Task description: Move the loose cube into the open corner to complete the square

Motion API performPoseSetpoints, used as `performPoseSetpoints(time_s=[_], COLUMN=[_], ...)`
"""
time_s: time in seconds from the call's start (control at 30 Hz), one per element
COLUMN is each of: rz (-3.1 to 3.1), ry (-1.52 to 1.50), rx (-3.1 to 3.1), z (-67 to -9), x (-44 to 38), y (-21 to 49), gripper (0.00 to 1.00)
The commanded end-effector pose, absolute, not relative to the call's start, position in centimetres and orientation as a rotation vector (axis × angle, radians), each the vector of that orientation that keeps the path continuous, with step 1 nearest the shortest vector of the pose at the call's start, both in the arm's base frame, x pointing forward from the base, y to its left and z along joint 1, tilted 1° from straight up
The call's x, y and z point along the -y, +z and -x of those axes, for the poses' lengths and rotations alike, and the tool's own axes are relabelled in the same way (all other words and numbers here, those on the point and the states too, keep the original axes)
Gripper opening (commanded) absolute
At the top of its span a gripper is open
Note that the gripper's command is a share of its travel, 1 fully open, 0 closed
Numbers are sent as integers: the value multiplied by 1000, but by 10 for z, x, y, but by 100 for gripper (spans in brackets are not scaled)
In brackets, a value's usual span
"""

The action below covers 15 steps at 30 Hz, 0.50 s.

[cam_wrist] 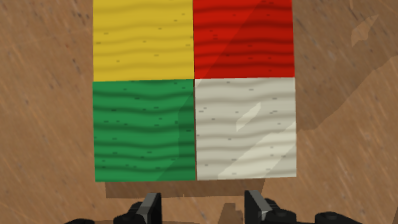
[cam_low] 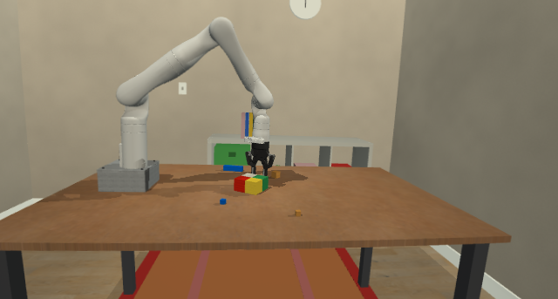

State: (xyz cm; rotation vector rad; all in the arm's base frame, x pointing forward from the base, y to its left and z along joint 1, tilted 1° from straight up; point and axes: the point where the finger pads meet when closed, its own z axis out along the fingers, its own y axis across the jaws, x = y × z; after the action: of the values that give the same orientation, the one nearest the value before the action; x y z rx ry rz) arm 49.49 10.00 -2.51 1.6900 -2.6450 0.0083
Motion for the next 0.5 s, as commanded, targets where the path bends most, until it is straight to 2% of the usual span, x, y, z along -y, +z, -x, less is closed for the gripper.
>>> performPoseSetpoints(time_s=[0.0,0.47], rz=[-1693,-1693], ry=[17,17], rx=[2656,2656], z=[-499,-498], x=[-100,-100], y=[-11,23], gripper=[55,55])
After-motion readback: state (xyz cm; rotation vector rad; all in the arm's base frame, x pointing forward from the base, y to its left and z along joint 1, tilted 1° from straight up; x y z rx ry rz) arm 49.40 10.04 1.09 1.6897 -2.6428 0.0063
